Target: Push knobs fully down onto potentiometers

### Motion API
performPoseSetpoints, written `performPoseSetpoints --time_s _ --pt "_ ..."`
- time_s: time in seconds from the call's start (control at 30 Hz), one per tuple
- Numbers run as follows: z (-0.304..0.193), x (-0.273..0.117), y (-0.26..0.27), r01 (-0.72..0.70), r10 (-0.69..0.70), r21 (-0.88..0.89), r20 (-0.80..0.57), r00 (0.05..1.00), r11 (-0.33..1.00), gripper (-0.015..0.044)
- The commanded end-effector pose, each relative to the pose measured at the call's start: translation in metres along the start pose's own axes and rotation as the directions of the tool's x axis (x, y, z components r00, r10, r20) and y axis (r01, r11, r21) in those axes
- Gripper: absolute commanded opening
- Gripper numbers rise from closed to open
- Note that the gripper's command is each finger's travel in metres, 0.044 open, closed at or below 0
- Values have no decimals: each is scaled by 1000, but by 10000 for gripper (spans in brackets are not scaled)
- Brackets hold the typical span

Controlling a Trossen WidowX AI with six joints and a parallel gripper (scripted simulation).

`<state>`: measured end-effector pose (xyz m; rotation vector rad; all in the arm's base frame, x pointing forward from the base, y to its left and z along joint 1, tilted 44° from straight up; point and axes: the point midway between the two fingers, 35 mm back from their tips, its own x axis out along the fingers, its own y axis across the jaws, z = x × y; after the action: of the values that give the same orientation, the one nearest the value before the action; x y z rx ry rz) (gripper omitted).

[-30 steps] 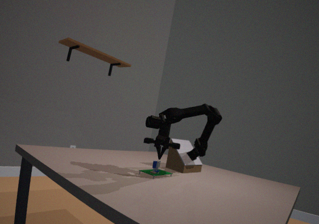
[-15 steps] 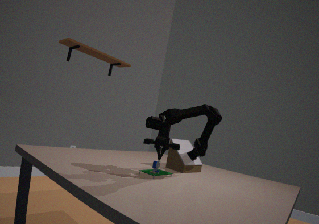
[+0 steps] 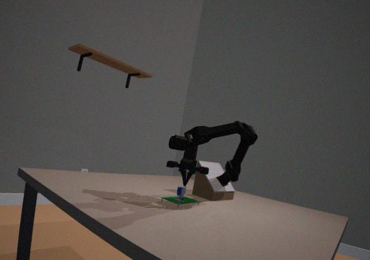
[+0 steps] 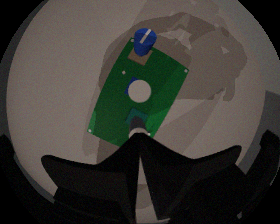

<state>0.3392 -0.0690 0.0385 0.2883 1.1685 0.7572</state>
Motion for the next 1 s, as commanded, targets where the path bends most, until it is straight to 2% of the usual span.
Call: performPoseSetpoints --time_s 0.0,0.97 --pt "0 0 0 -2 2 4 2 1000 1000 0" --pt "0 7 0 -2 2 4 3 1000 1000 0"
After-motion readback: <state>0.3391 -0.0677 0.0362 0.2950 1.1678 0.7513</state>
